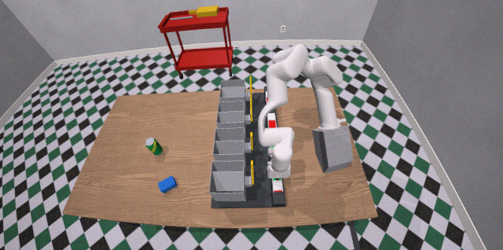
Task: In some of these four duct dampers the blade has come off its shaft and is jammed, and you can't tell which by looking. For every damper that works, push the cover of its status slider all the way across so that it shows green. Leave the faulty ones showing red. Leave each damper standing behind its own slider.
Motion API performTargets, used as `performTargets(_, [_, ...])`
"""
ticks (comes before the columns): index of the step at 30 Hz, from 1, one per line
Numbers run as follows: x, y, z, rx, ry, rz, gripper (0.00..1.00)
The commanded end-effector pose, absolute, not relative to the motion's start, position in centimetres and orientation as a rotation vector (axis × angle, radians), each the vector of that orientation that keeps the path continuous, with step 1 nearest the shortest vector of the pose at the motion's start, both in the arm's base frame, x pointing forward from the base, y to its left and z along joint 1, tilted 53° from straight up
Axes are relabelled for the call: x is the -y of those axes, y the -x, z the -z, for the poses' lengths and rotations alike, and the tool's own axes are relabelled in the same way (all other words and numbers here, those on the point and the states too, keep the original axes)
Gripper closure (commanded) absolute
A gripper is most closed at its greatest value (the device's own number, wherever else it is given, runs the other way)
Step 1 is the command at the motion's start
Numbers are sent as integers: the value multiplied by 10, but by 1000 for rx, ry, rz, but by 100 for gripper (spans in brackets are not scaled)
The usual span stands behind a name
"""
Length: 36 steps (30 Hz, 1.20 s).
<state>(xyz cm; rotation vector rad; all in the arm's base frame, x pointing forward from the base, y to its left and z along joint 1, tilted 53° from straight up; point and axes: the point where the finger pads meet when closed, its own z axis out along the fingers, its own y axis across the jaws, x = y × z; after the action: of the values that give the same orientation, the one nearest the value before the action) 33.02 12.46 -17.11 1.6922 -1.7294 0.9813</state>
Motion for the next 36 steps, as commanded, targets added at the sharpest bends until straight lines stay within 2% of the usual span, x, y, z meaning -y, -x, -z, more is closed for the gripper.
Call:
performTargets(1, [-127,-331,172,1732,-1695,-982,100])
performTargets(36, [-129,-332,174,1732,-1695,-982,100])
